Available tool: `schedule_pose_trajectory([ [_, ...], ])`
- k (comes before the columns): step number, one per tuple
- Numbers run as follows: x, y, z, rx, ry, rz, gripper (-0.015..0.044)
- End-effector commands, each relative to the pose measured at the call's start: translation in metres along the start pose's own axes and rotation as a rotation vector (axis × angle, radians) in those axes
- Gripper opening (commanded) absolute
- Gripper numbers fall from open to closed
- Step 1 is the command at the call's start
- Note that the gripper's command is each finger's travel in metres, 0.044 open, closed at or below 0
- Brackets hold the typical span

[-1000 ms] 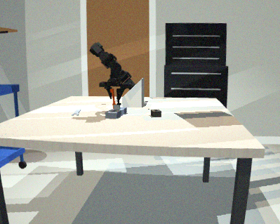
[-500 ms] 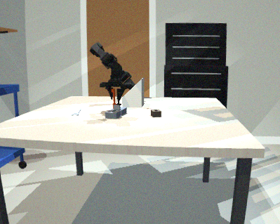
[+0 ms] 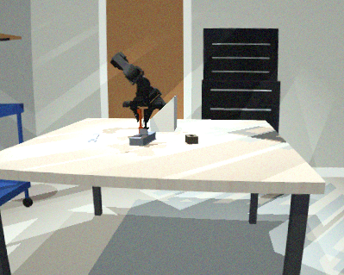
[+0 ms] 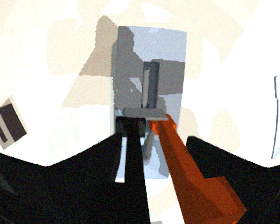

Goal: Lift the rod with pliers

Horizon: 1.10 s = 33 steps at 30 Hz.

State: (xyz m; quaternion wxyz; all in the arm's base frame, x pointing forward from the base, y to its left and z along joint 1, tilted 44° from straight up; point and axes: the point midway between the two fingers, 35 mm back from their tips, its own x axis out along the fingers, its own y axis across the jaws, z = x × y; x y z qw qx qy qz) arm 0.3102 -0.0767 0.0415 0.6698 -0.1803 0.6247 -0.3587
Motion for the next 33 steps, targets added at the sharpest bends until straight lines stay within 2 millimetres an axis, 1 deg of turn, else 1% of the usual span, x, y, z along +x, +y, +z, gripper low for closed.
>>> schedule_pose_trajectory([
  [1,0.000,0.001,0.000,0.004,0.001,0.002,0.0213],
  [8,0.000,0.001,0.000,0.004,0.001,0.002,0.0213],
  [12,0.000,0.001,0.000,0.004,0.001,0.002,0.0108],
  [13,0.000,0.001,0.000,0.004,0.001,0.002,0.0093],
  [22,-0.001,0.001,0.000,0.004,0.001,0.002,0.0093],
  [33,-0.010,0.004,0.001,0.002,0.001,-0.006,0.0093],
])
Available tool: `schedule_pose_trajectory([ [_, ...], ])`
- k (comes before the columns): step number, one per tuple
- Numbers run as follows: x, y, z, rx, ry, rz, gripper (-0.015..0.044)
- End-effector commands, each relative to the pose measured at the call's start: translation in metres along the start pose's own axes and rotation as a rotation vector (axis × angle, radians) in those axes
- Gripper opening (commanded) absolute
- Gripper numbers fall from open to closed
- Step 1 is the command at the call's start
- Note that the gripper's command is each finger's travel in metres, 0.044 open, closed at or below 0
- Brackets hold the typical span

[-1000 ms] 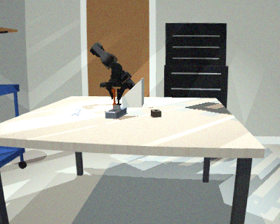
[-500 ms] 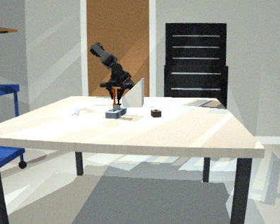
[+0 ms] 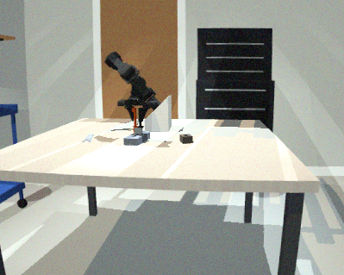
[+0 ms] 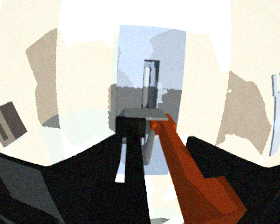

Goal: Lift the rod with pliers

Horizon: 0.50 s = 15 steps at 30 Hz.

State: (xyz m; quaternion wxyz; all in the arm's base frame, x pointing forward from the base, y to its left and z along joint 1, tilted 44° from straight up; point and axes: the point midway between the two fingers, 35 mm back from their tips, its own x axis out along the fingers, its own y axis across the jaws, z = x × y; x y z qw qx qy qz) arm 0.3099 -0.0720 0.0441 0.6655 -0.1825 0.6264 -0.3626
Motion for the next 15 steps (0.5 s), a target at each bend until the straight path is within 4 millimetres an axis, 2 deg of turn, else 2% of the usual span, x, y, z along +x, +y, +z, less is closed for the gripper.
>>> schedule_pose_trajectory([
  [1,-0.006,0.003,0.002,0.003,-0.006,0.004,0.0093],
  [15,-0.019,0.006,0.002,0.001,-0.006,-0.007,0.0093],
])
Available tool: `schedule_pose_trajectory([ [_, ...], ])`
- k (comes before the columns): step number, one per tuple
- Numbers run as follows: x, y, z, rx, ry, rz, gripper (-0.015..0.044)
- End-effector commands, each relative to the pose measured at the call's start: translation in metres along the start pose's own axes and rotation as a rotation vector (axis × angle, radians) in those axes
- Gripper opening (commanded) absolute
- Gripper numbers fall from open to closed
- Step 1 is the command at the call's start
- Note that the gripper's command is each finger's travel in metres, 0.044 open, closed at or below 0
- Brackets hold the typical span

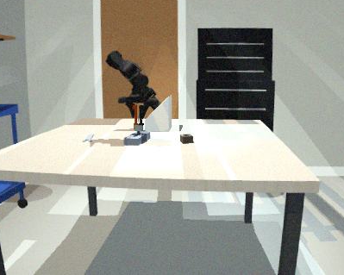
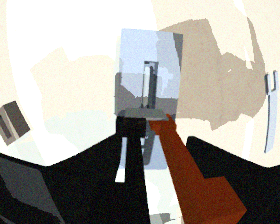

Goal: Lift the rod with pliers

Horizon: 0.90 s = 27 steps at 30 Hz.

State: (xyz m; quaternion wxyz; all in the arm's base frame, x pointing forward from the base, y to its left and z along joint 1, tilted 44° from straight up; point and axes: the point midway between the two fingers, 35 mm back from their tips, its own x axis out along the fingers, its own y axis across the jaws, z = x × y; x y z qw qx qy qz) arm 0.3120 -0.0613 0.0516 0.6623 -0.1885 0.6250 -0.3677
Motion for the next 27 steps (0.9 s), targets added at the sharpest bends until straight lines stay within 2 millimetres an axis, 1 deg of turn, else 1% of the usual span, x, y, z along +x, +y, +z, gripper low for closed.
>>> schedule_pose_trajectory([
  [1,-0.007,0.004,0.001,0.002,-0.006,0.009,0.0093],
  [17,-0.021,0.007,0.001,0.000,-0.009,-0.004,0.0093],
  [27,-0.031,0.007,0.007,-0.001,-0.068,-0.003,0.0093],
])
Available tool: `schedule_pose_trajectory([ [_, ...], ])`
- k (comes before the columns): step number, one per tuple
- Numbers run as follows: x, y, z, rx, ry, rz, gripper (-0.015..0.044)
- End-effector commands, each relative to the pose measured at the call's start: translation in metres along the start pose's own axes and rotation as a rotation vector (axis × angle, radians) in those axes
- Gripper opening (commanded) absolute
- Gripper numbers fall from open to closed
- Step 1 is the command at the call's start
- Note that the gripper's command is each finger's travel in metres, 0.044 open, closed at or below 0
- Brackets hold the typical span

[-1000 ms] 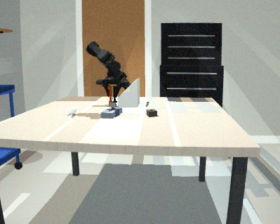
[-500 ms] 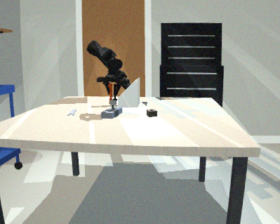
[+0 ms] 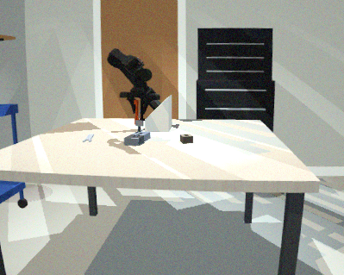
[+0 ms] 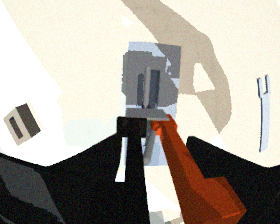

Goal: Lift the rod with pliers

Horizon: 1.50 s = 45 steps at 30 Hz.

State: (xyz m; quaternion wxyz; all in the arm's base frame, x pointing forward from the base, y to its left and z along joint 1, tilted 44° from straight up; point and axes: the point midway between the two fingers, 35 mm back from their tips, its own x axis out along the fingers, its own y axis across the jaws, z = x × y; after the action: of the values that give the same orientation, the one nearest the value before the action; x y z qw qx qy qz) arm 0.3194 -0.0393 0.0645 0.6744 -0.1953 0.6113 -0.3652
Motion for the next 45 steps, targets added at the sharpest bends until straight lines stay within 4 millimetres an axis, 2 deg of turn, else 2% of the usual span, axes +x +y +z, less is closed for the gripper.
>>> schedule_pose_trajectory([
  [1,-0.007,-0.001,0.004,-0.003,-0.035,-0.001,0.0093],
  [45,-0.059,-0.008,0.028,0.007,-0.302,0.000,0.0093],
])
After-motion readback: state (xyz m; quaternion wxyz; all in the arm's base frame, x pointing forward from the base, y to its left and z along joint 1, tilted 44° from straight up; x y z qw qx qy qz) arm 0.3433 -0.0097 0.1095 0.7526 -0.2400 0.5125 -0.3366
